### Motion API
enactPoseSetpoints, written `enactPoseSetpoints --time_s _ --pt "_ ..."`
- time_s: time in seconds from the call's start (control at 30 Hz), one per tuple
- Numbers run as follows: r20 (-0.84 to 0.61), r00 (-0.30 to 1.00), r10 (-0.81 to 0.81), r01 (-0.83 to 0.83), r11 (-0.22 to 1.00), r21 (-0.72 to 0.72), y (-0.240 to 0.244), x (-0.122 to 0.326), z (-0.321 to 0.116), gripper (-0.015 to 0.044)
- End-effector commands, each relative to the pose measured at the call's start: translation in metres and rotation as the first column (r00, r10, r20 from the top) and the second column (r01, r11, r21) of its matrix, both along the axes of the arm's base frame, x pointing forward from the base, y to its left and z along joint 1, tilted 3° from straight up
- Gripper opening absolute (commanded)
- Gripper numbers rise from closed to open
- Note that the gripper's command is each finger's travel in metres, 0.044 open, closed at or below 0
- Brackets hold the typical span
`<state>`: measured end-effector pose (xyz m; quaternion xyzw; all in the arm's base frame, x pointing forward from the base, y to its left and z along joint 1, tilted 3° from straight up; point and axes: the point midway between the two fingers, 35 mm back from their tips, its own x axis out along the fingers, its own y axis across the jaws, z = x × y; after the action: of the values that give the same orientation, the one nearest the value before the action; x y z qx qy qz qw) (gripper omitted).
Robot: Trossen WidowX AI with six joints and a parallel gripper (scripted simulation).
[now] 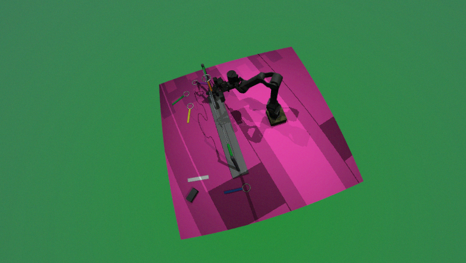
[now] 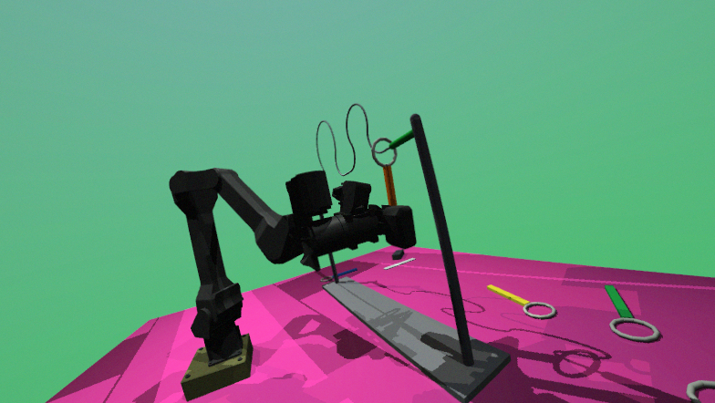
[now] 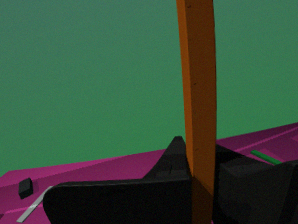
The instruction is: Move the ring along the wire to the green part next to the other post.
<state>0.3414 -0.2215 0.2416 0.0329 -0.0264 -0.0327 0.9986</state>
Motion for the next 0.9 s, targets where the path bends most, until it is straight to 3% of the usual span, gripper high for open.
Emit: enactPoseSetpoints --time_s 0.0,0.43,0.87 --pt "0.007 1.000 0.000 0.000 0.999 0.044 0.010 -0.001 0.002 -0.0150" --pt "0.030 0.999 0.010 -0.018 0.960 0.281 0.050 0.003 0.011 -0.0150" --pt "-0.063 0.994 0.088 -0.047 0.875 0.482 0.081 -0.012 0.027 -0.0150"
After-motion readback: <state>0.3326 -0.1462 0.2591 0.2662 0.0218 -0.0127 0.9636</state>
